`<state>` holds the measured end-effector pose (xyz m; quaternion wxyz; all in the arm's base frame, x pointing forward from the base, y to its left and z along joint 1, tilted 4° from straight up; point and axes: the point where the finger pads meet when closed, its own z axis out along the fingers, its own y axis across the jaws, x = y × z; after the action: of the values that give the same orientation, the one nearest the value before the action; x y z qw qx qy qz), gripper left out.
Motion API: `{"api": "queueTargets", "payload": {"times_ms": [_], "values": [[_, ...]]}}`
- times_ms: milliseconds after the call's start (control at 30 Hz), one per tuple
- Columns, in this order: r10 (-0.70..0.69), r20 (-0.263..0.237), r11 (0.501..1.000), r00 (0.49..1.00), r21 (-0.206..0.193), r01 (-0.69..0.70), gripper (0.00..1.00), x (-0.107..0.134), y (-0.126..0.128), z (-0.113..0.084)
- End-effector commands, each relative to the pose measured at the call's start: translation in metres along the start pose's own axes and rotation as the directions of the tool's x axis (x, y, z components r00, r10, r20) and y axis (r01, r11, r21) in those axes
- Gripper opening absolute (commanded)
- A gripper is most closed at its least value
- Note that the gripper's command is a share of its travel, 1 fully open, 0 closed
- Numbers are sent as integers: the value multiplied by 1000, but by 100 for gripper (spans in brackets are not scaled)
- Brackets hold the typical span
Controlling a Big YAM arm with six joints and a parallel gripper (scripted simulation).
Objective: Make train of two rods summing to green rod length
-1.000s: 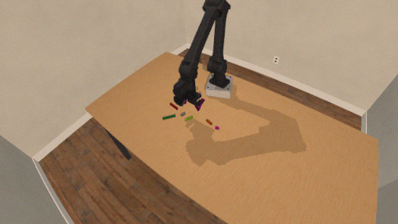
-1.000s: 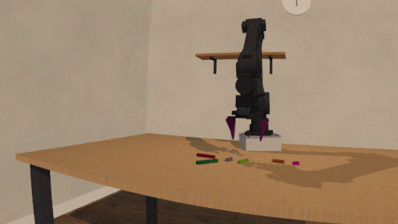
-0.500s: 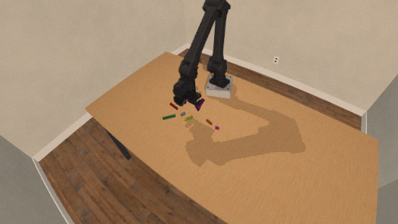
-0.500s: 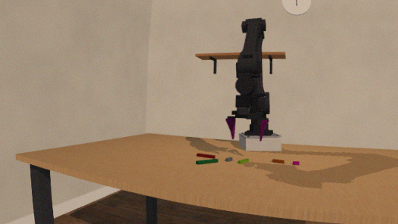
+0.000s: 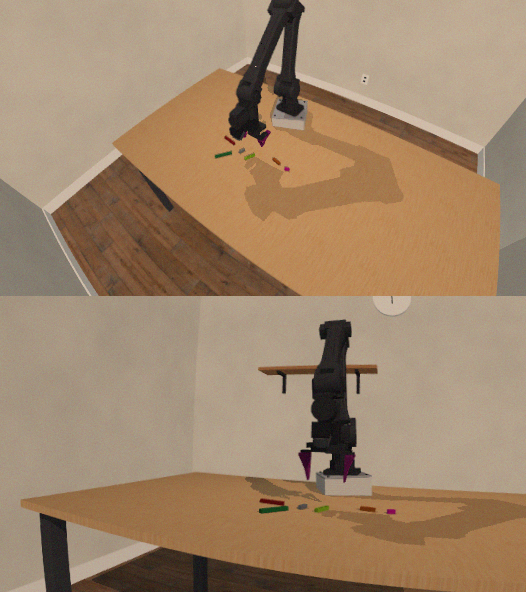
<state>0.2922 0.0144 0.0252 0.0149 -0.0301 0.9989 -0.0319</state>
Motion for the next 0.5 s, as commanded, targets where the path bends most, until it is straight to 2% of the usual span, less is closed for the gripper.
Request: {"api": "queueTargets", "payload": {"times_ms": [0, 267, 367, 400, 467], "values": [[43, 32, 999, 999, -5, -43, 100, -17, -2, -9], [258, 39, 966, 965, -11, -258, 100, -24, -12, -11], [258, 32, 966, 966, -9, -258, 100, -20, -12, -9], [315, 35, 949, 948, -12, -315, 100, -22, -14, -10], [315, 34, 949, 949, -11, -315, 100, -22, -14, -10]]}}
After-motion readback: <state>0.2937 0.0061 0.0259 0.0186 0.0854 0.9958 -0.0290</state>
